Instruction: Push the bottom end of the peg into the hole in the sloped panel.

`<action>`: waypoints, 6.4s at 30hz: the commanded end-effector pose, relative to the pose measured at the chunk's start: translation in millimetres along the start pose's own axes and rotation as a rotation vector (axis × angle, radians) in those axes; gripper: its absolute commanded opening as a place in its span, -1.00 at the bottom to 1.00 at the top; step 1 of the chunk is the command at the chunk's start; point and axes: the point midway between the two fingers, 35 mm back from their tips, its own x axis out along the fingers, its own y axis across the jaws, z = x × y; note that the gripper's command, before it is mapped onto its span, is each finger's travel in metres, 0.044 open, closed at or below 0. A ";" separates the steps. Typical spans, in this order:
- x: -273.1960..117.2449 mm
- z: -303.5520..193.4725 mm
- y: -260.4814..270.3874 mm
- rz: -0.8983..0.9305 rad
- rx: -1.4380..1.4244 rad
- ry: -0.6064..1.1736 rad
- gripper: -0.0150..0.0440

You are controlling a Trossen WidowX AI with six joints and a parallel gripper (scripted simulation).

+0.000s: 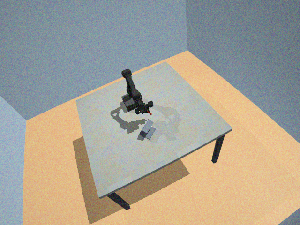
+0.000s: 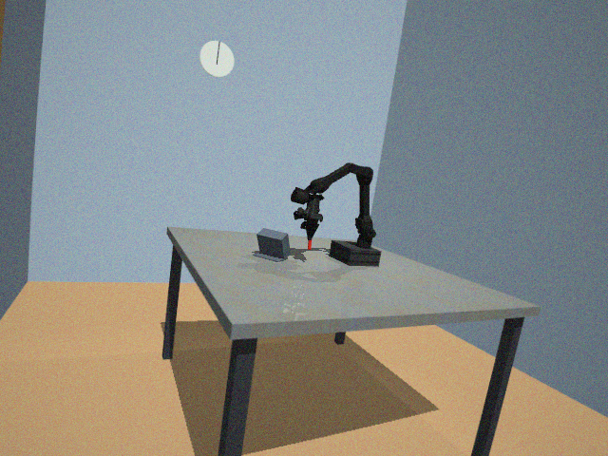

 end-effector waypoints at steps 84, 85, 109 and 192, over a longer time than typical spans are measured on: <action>-37.4 46.5 -89.3 0.389 0.346 -0.220 -0.49; -38.1 46.8 -90.5 0.394 0.349 -0.223 -0.49; -54.9 52.2 -118.8 0.496 0.418 -0.304 -0.49; -27.7 91.0 -122.4 0.627 0.486 -0.419 -0.49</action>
